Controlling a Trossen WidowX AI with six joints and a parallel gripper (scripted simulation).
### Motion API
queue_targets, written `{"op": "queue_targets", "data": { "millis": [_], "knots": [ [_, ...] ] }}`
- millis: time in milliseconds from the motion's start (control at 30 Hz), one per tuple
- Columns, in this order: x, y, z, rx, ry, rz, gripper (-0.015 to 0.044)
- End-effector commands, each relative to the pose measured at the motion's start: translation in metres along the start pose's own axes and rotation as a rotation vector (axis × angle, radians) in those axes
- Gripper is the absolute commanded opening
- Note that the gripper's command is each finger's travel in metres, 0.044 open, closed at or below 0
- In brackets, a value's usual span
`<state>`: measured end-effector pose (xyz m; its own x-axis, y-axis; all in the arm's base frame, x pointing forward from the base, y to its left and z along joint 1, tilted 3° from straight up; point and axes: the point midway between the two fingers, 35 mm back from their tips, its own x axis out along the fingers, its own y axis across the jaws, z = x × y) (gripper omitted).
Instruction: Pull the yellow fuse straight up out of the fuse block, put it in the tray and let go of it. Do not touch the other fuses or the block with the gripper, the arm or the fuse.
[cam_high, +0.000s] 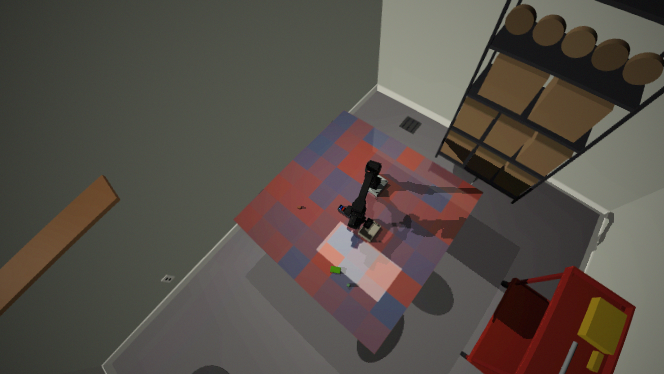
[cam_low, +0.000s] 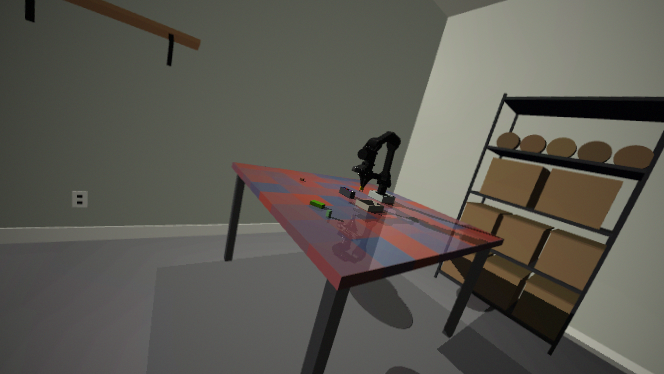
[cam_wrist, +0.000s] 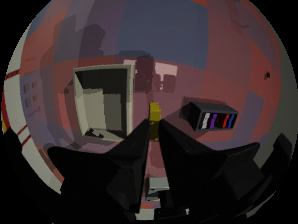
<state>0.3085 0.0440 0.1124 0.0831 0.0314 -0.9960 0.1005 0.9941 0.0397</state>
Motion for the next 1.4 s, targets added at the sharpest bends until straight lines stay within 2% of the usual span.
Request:
{"op": "queue_targets", "data": {
  "millis": [0,400,1367],
  "knots": [
    [0.002,0.017,-0.001,0.003,0.008,-0.005,0.0000],
    [0.002,0.080,-0.014,0.004,0.007,0.003,0.0000],
    [0.042,0.081,-0.014,0.004,0.007,0.003,0.0000]
  ]
}}
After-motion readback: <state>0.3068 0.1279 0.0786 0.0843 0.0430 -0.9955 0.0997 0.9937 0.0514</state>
